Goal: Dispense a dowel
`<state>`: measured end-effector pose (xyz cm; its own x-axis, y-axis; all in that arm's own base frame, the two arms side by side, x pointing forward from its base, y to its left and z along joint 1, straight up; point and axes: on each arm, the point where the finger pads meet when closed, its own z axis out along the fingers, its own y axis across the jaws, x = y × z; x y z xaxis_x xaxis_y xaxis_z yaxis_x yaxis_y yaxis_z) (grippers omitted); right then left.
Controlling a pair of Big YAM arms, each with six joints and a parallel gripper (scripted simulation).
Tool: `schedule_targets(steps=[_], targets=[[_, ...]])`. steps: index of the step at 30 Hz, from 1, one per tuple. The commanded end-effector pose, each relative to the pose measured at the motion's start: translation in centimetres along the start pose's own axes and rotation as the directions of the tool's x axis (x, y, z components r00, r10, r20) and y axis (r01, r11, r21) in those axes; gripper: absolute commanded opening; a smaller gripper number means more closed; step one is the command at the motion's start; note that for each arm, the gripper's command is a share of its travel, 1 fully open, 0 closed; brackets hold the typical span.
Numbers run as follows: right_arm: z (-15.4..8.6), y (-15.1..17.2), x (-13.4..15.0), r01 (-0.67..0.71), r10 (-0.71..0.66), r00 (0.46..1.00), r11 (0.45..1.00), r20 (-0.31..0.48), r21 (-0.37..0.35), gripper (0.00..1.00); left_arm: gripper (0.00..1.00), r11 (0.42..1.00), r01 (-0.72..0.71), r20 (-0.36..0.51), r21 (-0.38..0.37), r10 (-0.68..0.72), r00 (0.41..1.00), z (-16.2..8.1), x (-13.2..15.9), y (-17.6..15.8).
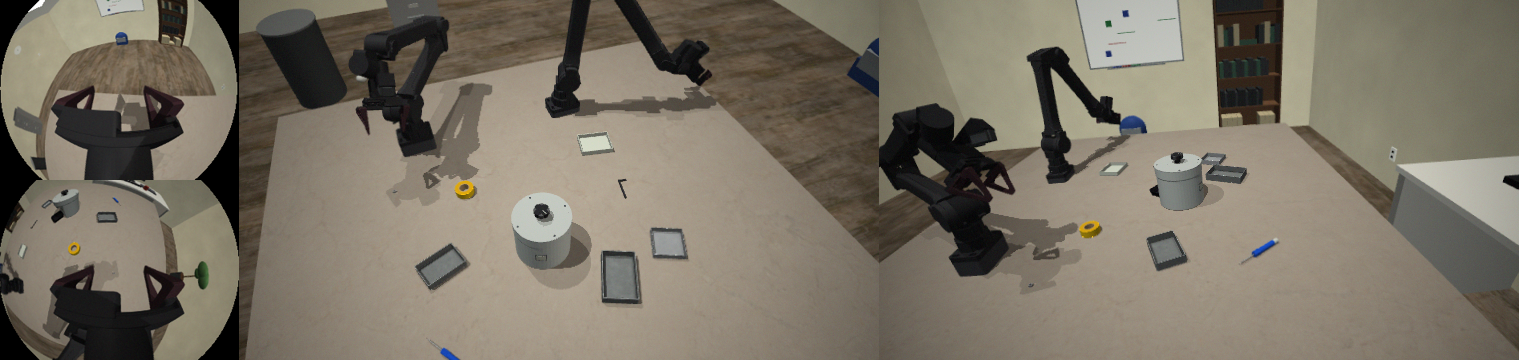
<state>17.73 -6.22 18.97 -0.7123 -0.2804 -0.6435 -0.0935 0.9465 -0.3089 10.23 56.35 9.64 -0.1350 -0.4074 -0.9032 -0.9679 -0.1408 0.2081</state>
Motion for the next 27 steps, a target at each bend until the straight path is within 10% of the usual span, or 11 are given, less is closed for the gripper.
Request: schedule_targets(steps=[1, 27], targets=[[-0.2, -0.1, -0.2, 0.001, -0.001, 1.0, 1.0, 0.005, 0.003, 1.0, 1.0, 1.0, 0.005, 0.01, 0.0, -0.005, 1.0, 0.0, -0.5, 0.0], [-2.7, -2.4, -4.7, -0.003, -0.002, 0.995, 0.998, 0.096, 0.057, 1.0, 1.0, 0.998, 0.015, 0.069, 0.061, -0.019, 0.997, -0.6, -4.8, -2.7]])
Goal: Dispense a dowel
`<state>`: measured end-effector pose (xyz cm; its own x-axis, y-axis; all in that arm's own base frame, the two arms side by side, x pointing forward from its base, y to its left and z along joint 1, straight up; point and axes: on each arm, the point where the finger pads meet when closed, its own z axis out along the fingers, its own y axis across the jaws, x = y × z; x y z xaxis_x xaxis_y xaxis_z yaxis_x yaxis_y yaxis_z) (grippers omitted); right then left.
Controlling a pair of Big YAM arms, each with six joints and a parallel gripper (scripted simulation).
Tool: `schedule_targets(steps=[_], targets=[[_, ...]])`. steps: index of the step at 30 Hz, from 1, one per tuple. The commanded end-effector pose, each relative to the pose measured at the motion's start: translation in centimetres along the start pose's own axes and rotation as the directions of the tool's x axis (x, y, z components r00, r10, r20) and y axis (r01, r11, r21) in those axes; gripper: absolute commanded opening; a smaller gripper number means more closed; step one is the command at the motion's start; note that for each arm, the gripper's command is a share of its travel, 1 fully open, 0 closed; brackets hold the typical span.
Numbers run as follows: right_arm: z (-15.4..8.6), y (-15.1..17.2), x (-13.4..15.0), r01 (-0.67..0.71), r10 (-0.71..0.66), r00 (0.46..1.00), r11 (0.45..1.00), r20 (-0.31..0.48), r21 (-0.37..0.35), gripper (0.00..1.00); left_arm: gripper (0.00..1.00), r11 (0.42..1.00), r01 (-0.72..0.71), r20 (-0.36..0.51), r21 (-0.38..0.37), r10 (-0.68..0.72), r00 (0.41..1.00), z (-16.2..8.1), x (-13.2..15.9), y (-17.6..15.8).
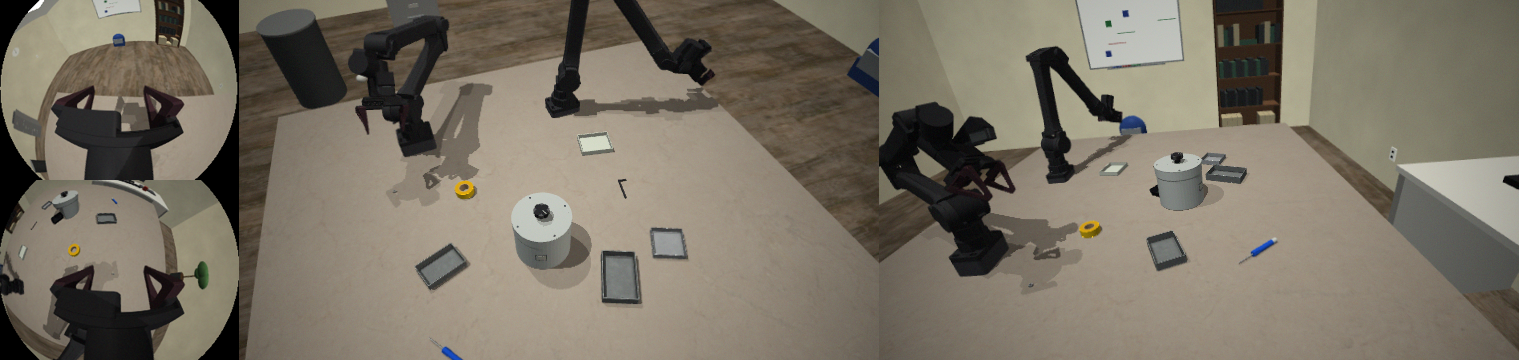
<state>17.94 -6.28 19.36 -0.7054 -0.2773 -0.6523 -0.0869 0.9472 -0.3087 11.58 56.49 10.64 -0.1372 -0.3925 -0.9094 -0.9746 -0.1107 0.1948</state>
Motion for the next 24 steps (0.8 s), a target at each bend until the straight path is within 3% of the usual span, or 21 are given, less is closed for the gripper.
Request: schedule_targets(steps=[1, 5, 9, 10, 17, 22, 24], targets=[[-2.6, -2.3, -4.7, 0.0, -0.004, 0.996, 0.999, 0.09, 0.054, 1.0, 1.0, 0.999, 0.018, 0.067, 0.038, -0.021, 0.998, -0.4, -4.5, -1.9], [-2.7, -3.0, -6.3, -0.012, 0.004, 0.993, 0.998, 0.118, 0.063, 1.0, 1.0, 0.995, 0.01, 0.085, 0.094, -0.018, 0.996, -1.3, -6.1, -3.9], [-2.7, -3.4, -7.1, -0.016, 0.007, 0.992, 0.997, 0.129, 0.069, 1.0, 1.0, 0.993, -0.012, 0.06, 0.121, 0.005, 0.998, -0.8, -4.8, -5.3], [-2.8, -3.7, -7.6, -0.02, 0.01, 0.99, 0.997, 0.139, 0.071, 1.0, 1.0, 0.99, 0.001, 0.098, 0.142, -0.015, 0.995, -2.1, -7.3, -5.5], [-3.2, -5.7, -12.5, -0.057, 0.036, 0.975, 0.994, 0.22, 0.091, 1.0, 1.0, 0.95, -0.028, 0.158, 0.309, -0.022, 0.987, -6.3, -12.2, -11.3], [-3.3, -6.9, -16.2, -0.084, 0.054, 0.957, 0.992, 0.284, 0.095, 1.0, 1.0, 0.9, -0.059, 0.188, 0.431, -0.025, 0.982, -9.8, -14.9, -15.5], [-3.3, -6.9, -16.2, -0.084, 0.054, 0.957, 0.992, 0.284, 0.095, 1.0, 1.0, 0.9, -0.059, 0.188, 0.431, -0.025, 0.982, -9.8, -14.9, -15.5]])
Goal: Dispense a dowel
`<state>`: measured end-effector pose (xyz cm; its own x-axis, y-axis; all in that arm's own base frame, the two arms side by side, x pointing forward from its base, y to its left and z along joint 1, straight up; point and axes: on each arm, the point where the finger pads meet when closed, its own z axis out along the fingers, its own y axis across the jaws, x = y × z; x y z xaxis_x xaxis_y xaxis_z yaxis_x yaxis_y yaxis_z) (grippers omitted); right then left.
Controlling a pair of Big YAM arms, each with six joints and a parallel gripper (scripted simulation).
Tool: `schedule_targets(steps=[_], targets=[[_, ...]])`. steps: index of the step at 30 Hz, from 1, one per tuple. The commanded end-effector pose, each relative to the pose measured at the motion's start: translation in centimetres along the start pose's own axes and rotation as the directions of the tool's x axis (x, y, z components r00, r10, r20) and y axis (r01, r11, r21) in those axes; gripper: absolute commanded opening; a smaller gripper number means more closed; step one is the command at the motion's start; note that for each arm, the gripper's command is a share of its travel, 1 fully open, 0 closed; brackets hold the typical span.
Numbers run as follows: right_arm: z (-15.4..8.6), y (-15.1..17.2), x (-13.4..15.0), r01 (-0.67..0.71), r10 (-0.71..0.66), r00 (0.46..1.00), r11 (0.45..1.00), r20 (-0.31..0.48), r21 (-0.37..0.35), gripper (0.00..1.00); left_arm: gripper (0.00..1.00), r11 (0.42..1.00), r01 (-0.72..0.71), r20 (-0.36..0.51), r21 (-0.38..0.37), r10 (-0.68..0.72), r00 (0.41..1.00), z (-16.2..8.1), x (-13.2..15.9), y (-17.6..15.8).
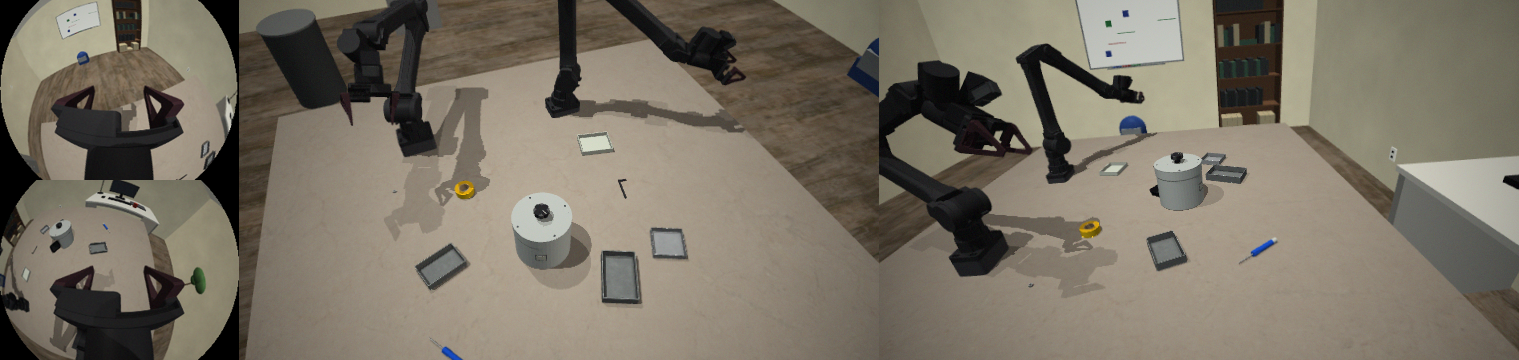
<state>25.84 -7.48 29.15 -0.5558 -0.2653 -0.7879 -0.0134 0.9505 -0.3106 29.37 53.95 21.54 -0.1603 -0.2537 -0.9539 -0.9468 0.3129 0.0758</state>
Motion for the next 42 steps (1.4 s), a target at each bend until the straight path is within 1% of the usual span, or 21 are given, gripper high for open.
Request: schedule_targets(steps=[1, 2, 3, 4, 10, 13, 15, 17, 18, 19, 20, 21, 27, 32, 34, 35, 36, 37, 38, 41, 42], targets=[[-0.6, -1.8, -4.9, -0.025, 0.021, 0.996, 0.999, 0.085, 0.044, 1.0, 1.0, 1.0, 0.0, 0.011, 0.018, 0.0, 1.0, 0.7, -1.6, -0.7], [-0.8, -2.3, -6.3, -0.029, 0.024, 0.994, 0.998, 0.11, 0.05, 1.0, 1.0, 0.999, -0.001, 0.04, 0.051, -0.001, 0.999, 0.4, -3.7, -2.1], [-0.7, -2.4, -7.0, -0.035, 0.028, 0.992, 0.998, 0.123, 0.051, 1.0, 1.0, 0.997, 0.0, 0.072, 0.081, -0.006, 0.997, -0.8, -5.8, -3.1], [-0.6, -2.6, -8.0, -0.04, 0.033, 0.989, 0.998, 0.141, 0.048, 1.0, 1.0, 0.993, -0.008, 0.087, 0.114, -0.002, 0.996, -1.5, -6.9, -4.4], [0.4, -3.4, -12.6, -0.077, 0.065, 0.973, 0.996, 0.222, 0.043, 1.0, 1.0, 0.961, -0.035, 0.139, 0.274, -0.003, 0.99, -4.8, -11.5, -10.3], [0.9, -3.7, -14.9, -0.095, 0.082, 0.962, 0.995, 0.262, 0.037, 1.0, 1.0, 0.935, -0.052, 0.153, 0.349, -0.002, 0.988, -6.5, -13.0, -13.2], [1.3, -3.8, -16.4, -0.108, 0.095, 0.953, 0.994, 0.288, 0.031, 1.0, 1.0, 0.915, -0.063, 0.168, 0.399, -0.006, 0.986, -8.0, -14.3, -14.9], [1.3, -3.8, -16.4, -0.108, 0.095, 0.953, 0.994, 0.288, 0.031, 1.0, 1.0, 0.915, -0.063, 0.168, 0.399, -0.006, 0.986, -8.0, -14.3, -14.9], [1.6, -3.9, -16.7, -0.109, 0.095, 0.952, 0.994, 0.292, 0.032, 1.0, 1.0, 0.91, -0.059, 0.126, 0.41, 0.008, 0.992, -7.4, -12.0, -15.2], [1.7, -4.0, -17.6, -0.116, 0.102, 0.946, 0.993, 0.308, 0.028, 1.0, 1.0, 0.896, -0.068, 0.148, 0.439, 0.002, 0.989, -8.3, -13.6, -16.5], [1.9, -4.0, -18.3, -0.123, 0.108, 0.941, 0.992, 0.321, 0.025, 1.0, 1.0, 0.882, -0.075, 0.187, 0.465, -0.015, 0.982, -10.4, -16.0, -17.0], [2.0, -4.0, -19.2, -0.129, 0.116, 0.935, 0.991, 0.336, 0.017, 1.0, 1.0, 0.866, -0.087, 0.205, 0.492, -0.018, 0.979, -11.7, -17.2, -18.0], [3.2, -4.0, -23.7, -0.17, 0.16, 0.898, 0.985, 0.411, -0.012, 1.0, 1.0, 0.774, -0.13, 0.249, 0.62, -0.038, 0.968, -17.5, -20.9, -22.3], [4.2, -3.6, -27.2, -0.202, 0.199, 0.861, 0.978, 0.468, -0.044, 1.0, 1.0, 0.681, -0.166, 0.27, 0.713, -0.049, 0.962, -22.2, -23.0, -25.5], [4.2, -3.6, -27.2, -0.202, 0.199, 0.861, 0.978, 0.468, -0.044, 1.0, 1.0, 0.681, -0.166, 0.27, 0.713, -0.049, 0.962, -22.2, -23.0, -25.5], [4.4, -3.8, -27.6, -0.205, 0.2, 0.857, 0.978, 0.475, -0.042, 1.0, 1.0, 0.672, -0.153, 0.229, 0.725, -0.026, 0.973, -21.2, -20.6, -26.2], [4.6, -3.5, -28.4, -0.211, 0.21, 0.848, 0.976, 0.486, -0.053, 1.0, 1.0, 0.646, -0.165, 0.245, 0.745, -0.034, 0.969, -22.7, -21.7, -27.1], [4.8, -3.4, -29.0, -0.217, 0.218, 0.84, 0.974, 0.497, -0.061, 1.0, 1.0, 0.625, -0.175, 0.26, 0.761, -0.046, 0.965, -24.3, -22.8, -27.3], [5.0, -3.2, -29.9, -0.222, 0.228, 0.83, 0.972, 0.51, -0.074, 1.0, 1.0, 0.599, -0.196, 0.295, 0.776, -0.071, 0.953, -27.1, -25.0, -27.1], [5.5, -2.7, -32.0, -0.241, 0.256, 0.802, 0.965, 0.54, -0.099, 1.0, 1.0, 0.533, -0.22, 0.314, 0.817, -0.091, 0.945, -30.8, -26.7, -28.2], [5.7, -2.6, -32.6, -0.247, 0.264, 0.793, 0.963, 0.55, -0.107, 1.0, 1.0, 0.513, -0.225, 0.314, 0.828, -0.092, 0.945, -31.7, -26.8, -28.5]])
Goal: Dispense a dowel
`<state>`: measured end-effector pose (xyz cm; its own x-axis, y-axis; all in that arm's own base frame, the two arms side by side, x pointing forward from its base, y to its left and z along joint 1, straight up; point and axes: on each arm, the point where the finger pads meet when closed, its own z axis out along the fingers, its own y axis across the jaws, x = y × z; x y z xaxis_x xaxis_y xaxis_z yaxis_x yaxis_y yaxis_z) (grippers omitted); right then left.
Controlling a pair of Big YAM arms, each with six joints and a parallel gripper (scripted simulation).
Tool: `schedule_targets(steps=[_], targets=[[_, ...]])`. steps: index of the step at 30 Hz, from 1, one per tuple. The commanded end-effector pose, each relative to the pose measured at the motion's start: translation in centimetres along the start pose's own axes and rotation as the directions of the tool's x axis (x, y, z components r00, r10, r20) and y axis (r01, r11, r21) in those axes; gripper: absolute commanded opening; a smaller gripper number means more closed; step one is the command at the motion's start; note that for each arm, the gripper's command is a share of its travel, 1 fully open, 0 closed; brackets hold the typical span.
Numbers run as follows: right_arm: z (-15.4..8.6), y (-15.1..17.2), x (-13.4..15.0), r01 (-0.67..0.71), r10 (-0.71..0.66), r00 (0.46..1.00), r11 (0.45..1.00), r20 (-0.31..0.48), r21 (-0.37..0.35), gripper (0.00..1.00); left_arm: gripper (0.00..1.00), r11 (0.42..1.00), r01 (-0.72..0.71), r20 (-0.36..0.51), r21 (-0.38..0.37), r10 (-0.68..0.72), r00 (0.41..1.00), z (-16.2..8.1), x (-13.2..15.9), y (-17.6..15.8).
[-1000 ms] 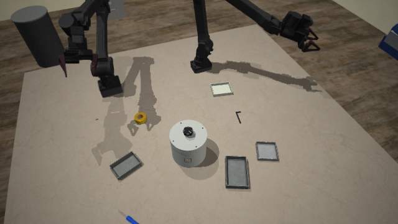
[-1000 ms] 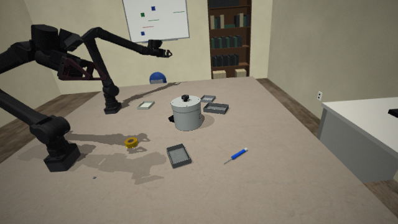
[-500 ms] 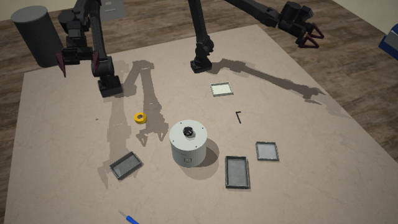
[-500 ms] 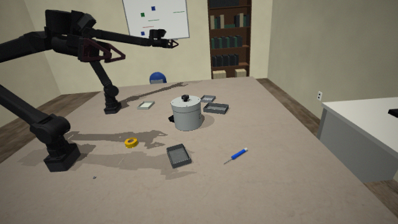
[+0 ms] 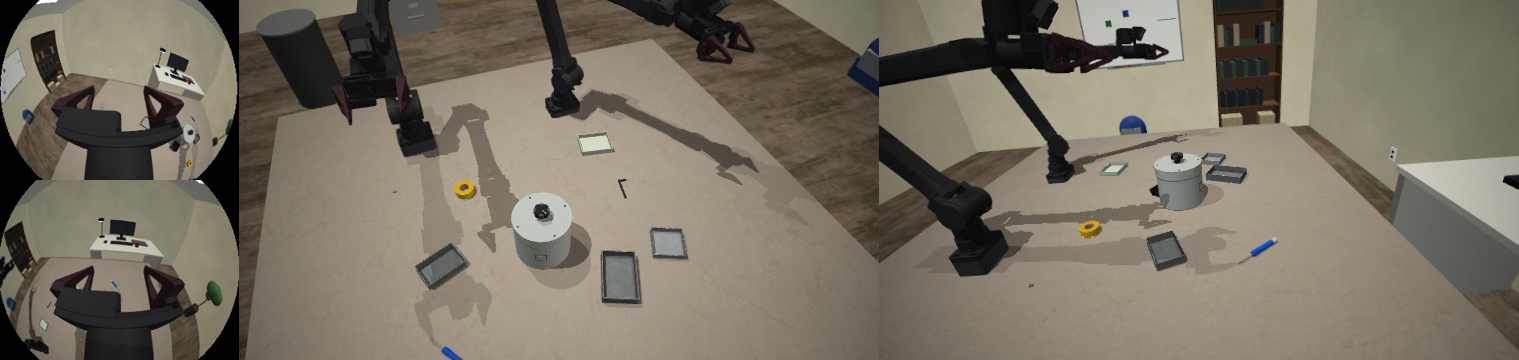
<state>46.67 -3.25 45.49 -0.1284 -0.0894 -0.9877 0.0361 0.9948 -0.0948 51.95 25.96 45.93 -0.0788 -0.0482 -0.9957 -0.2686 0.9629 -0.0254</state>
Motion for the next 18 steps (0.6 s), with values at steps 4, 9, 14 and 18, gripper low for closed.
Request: schedule_targets(steps=[4, 9, 14, 18], targets=[[2.5, 1.4, -8.8, -0.073, 0.076, 0.981, 0.997, 0.179, -0.024, 1.0, 1.0, 0.99, -0.054, 0.128, 0.133, 0.037, 0.991, -2.5, -9.5, -6.4], [3.3, 2.0, -9.6, -0.088, 0.094, 0.975, 0.995, 0.201, -0.036, 1.0, 1.0, 0.981, -0.061, 0.129, 0.185, 0.038, 0.991, -2.7, -10.1, -8.3], [4.0, 2.7, -10.6, -0.1, 0.11, 0.968, 0.994, 0.226, -0.051, 1.0, 1.0, 0.966, -0.084, 0.164, 0.244, 0.045, 0.985, -4.7, -12.3, -10.7], [4.3, 3.0, -11.0, -0.105, 0.115, 0.965, 0.993, 0.236, -0.056, 1.0, 1.0, 0.959, -0.091, 0.174, 0.267, 0.045, 0.984, -5.4, -12.9, -11.7]])
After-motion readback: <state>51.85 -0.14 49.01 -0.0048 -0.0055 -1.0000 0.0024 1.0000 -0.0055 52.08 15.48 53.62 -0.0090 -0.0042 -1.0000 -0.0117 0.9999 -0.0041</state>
